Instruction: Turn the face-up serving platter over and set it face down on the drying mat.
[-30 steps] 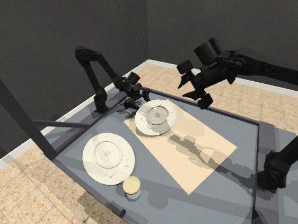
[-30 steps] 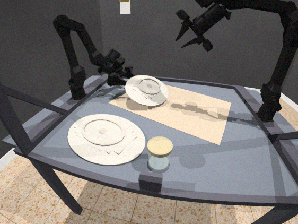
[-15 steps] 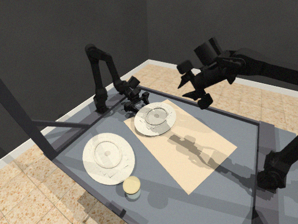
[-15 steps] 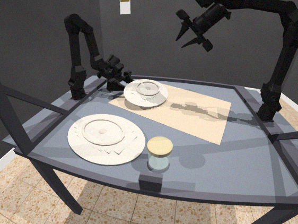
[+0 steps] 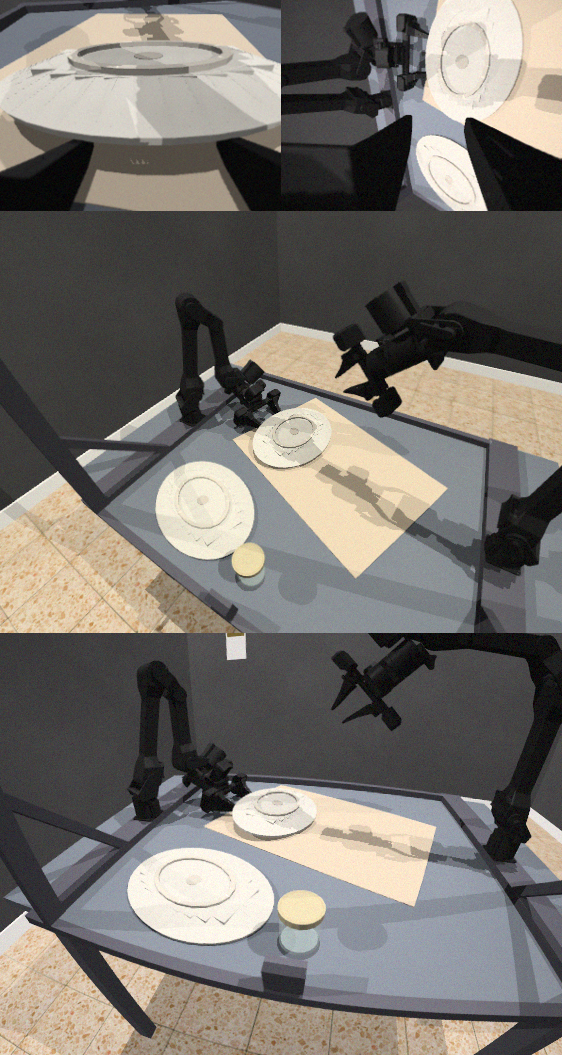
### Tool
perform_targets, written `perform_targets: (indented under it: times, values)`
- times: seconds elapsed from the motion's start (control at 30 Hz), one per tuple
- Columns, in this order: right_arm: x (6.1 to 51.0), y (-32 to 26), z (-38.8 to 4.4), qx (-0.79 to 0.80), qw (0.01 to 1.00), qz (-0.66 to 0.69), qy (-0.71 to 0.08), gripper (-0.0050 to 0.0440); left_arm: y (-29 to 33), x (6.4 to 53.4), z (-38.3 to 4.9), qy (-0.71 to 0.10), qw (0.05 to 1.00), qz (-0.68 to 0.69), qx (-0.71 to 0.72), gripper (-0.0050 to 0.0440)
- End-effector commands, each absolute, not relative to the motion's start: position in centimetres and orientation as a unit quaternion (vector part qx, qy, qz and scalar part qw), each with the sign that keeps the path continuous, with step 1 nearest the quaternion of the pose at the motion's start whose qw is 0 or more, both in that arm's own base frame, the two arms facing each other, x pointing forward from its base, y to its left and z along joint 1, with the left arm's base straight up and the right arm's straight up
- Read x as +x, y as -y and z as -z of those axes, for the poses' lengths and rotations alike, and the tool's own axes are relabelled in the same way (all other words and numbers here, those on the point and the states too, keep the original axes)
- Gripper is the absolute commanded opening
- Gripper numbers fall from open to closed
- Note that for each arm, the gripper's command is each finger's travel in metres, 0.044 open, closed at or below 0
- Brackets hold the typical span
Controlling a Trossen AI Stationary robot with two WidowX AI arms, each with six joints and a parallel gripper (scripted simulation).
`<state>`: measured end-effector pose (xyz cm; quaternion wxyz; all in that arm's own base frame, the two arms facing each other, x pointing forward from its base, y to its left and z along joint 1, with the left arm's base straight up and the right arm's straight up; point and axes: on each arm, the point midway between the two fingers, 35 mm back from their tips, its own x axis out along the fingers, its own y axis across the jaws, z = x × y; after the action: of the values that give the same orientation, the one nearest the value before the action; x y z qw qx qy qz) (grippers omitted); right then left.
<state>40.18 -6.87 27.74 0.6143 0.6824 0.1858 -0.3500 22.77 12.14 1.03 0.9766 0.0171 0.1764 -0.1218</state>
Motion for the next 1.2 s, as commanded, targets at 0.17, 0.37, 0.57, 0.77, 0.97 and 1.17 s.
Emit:
perform_targets:
  times: [0.17, 0.37, 0.57, 0.77, 0.97, 1.17]
  values:
    - [39.99, 6.78, -29.47, 0.688, 0.620, 0.336, -0.170, 0.0160, -12.91, 23.33, -2.14, -0.196, 0.971, 0.124, 0.054, 0.0400]
    - [39.99, 6.78, -29.47, 0.688, 0.620, 0.336, -0.170, 0.0160, -12.99, 23.30, -2.20, -0.218, 0.966, 0.124, 0.058, 0.0400]
    - [39.99, 6.78, -29.47, 0.688, 0.620, 0.336, -0.170, 0.0160, -13.04, 23.31, -2.29, -0.231, 0.963, 0.123, 0.062, 0.0400]
    - [39.99, 6.78, -29.47, 0.688, 0.620, 0.336, -0.170, 0.0160, -13.11, 23.30, -2.33, -0.253, 0.958, 0.122, 0.065, 0.0400]
    - [39.99, 6.78, -29.47, 0.688, 0.620, 0.336, -0.170, 0.0160, -13.07, 23.32, -2.41, -0.261, 0.955, 0.122, 0.066, 0.0400]
    - [39.99, 6.78, -29.47, 0.688, 0.620, 0.336, -0.170, 0.0160, -13.19, 23.34, -2.50, -0.287, 0.948, 0.119, 0.072, 0.0400]
